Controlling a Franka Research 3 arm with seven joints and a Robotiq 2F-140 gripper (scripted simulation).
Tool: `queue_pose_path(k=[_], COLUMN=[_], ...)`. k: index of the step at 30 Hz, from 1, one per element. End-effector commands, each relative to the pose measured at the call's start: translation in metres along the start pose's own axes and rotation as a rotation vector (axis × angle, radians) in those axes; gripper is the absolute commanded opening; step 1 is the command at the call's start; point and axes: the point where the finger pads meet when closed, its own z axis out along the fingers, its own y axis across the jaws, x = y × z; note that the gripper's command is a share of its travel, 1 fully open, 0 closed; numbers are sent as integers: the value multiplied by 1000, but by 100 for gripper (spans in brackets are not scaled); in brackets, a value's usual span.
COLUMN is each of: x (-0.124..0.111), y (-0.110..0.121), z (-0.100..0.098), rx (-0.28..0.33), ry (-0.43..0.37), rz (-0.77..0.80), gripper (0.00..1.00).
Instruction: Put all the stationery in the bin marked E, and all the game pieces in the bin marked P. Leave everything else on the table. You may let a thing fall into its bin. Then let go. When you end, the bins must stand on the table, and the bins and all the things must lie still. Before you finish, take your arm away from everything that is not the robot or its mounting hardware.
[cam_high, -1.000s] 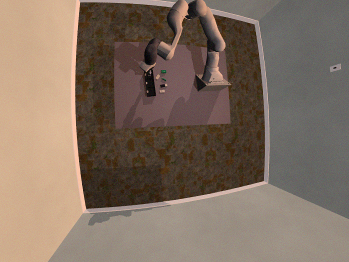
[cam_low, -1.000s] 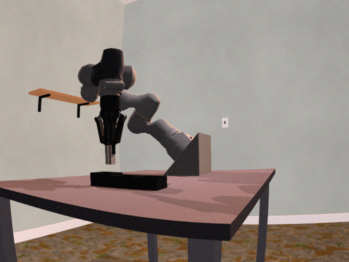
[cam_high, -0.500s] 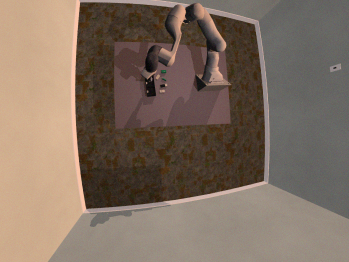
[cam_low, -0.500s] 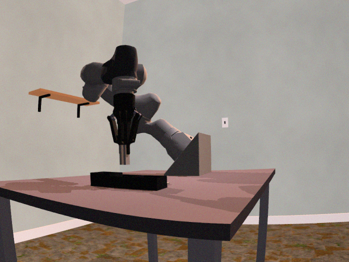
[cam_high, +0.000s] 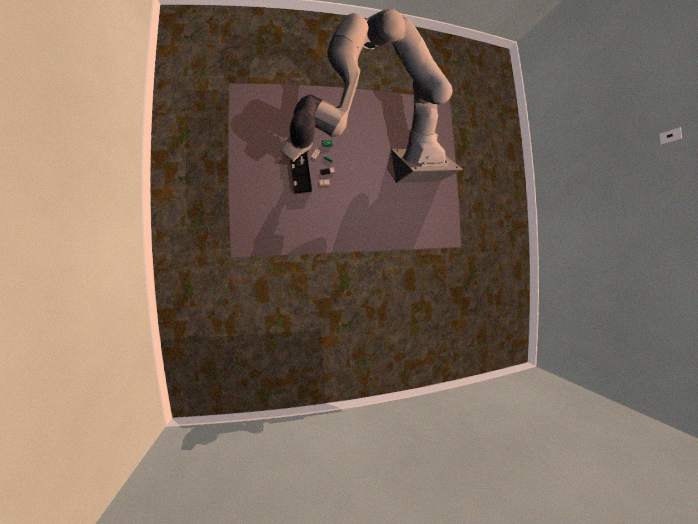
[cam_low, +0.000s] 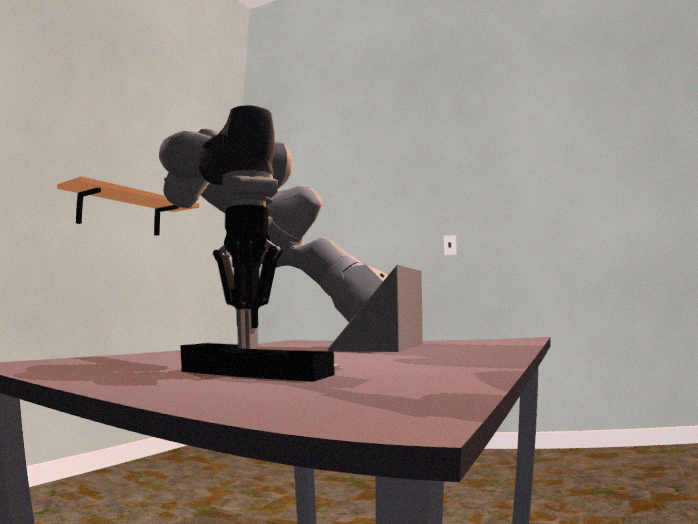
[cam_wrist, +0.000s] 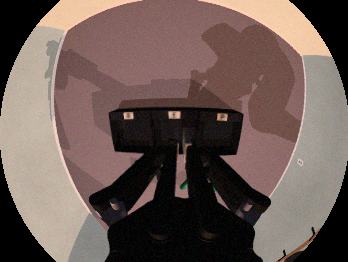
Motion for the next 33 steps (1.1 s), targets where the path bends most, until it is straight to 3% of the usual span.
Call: queue_pose_path(k=[1,8,33], x=[1,1,1], y=[-2,-2,-2], z=[10,27,27], rx=[4,4,4], ry=[5,5,5], rz=[11,11,11], gripper=[5,5,5])
